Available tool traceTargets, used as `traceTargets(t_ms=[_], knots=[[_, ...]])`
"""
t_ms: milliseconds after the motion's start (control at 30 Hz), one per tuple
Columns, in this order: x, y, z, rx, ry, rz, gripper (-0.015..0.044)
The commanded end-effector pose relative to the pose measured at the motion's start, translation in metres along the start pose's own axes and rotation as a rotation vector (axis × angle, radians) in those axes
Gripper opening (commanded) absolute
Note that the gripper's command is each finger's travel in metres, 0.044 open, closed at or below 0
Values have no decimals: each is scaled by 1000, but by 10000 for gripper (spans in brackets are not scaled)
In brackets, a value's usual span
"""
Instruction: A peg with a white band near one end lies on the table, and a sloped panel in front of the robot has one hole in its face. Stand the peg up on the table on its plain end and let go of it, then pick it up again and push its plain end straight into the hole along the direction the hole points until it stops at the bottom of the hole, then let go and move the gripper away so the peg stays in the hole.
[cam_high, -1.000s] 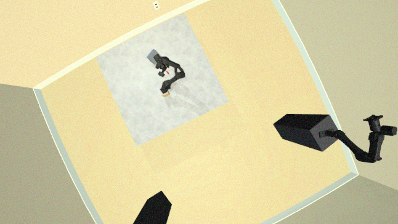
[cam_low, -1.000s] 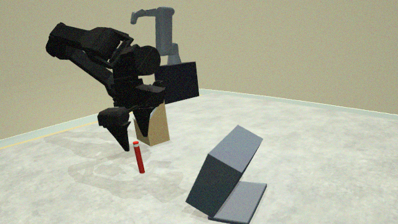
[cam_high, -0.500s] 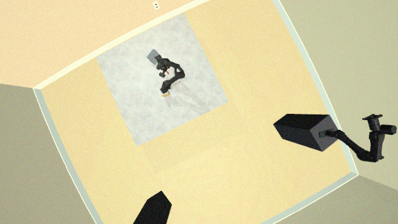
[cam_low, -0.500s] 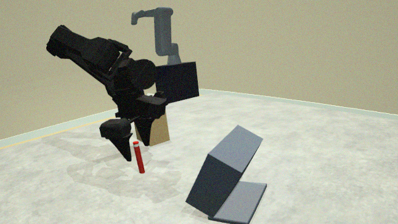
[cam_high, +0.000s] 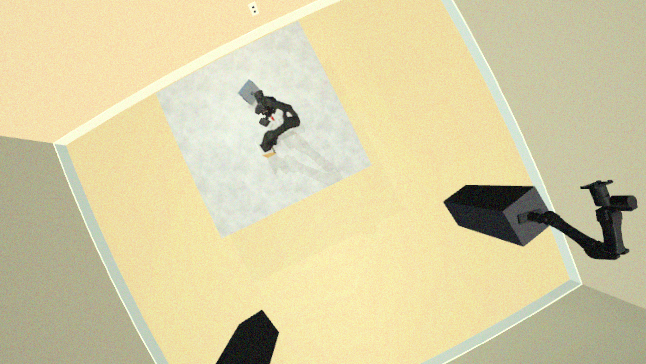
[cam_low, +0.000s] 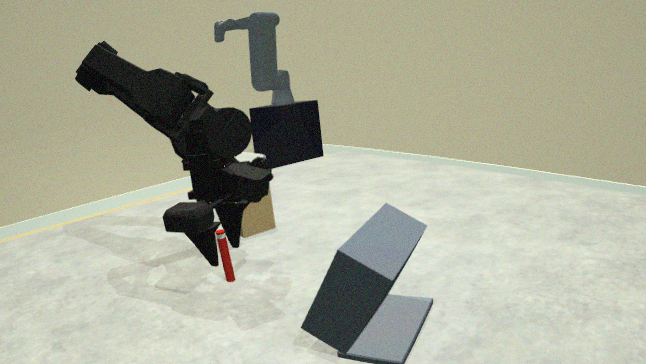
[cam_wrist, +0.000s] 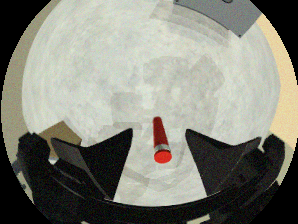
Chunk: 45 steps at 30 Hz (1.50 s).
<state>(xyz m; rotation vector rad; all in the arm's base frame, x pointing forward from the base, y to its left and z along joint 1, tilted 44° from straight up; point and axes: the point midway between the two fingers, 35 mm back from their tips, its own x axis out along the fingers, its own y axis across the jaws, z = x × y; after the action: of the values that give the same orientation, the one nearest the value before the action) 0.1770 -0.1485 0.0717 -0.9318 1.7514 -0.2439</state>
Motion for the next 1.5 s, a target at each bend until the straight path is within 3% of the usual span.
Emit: traceTargets(t_ms=[0,233,467,1467], knots=[[0,0,0,5,0,1,230],[0,0,0,5,0,1,46],[0,0,0,5,0,1,0],[-78,2,7,-2,-5,11,0]])
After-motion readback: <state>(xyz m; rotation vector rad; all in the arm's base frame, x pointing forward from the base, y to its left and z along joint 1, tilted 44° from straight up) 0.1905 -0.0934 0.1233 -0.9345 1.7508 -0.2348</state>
